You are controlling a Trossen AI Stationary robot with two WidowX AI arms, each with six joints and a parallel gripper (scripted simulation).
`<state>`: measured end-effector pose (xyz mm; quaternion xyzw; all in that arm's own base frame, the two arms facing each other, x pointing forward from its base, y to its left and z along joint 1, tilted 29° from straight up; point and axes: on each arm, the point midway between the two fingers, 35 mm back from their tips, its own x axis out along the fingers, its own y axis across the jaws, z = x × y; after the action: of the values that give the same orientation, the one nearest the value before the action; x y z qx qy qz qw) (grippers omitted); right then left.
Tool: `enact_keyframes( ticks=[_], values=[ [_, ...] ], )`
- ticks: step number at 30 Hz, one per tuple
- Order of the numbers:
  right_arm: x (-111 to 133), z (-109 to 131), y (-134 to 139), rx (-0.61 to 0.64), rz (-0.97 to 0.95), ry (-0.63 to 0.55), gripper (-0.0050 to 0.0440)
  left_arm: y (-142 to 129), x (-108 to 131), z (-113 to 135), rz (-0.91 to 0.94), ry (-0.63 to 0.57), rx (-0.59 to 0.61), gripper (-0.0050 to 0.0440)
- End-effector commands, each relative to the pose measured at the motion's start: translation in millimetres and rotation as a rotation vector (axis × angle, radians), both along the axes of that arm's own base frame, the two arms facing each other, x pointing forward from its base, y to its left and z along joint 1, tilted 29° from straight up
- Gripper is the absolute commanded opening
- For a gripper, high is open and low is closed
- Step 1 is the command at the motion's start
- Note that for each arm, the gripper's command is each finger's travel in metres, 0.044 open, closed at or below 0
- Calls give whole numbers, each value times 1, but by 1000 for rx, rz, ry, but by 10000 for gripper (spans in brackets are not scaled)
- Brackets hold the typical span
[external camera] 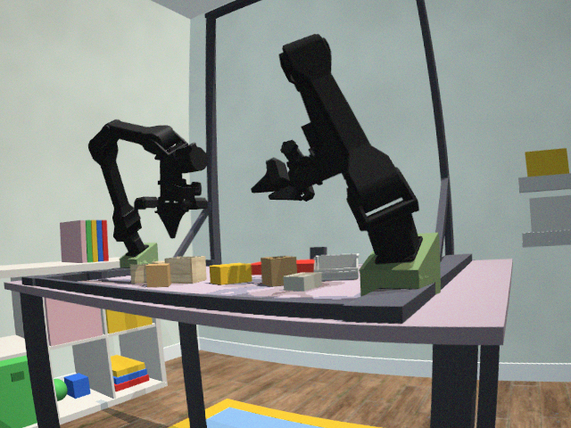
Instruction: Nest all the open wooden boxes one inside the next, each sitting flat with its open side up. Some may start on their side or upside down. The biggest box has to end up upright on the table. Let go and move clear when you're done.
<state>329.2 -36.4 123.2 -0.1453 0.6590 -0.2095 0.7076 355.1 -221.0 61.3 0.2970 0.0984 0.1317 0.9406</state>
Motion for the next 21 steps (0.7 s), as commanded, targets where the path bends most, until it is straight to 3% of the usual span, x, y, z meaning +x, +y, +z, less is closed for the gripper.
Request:
enact_keyframes(
  ticks=[1, 21],
  values=[
    [-3, 9, -2, 11, -19, -47, -50, -4, 11, 14, -4, 13, -38, 400],
    [-22, 7, -18, 16, -101, -91, -50, 18, 39, 14, 5, 216, -40, 400]
  ],
)
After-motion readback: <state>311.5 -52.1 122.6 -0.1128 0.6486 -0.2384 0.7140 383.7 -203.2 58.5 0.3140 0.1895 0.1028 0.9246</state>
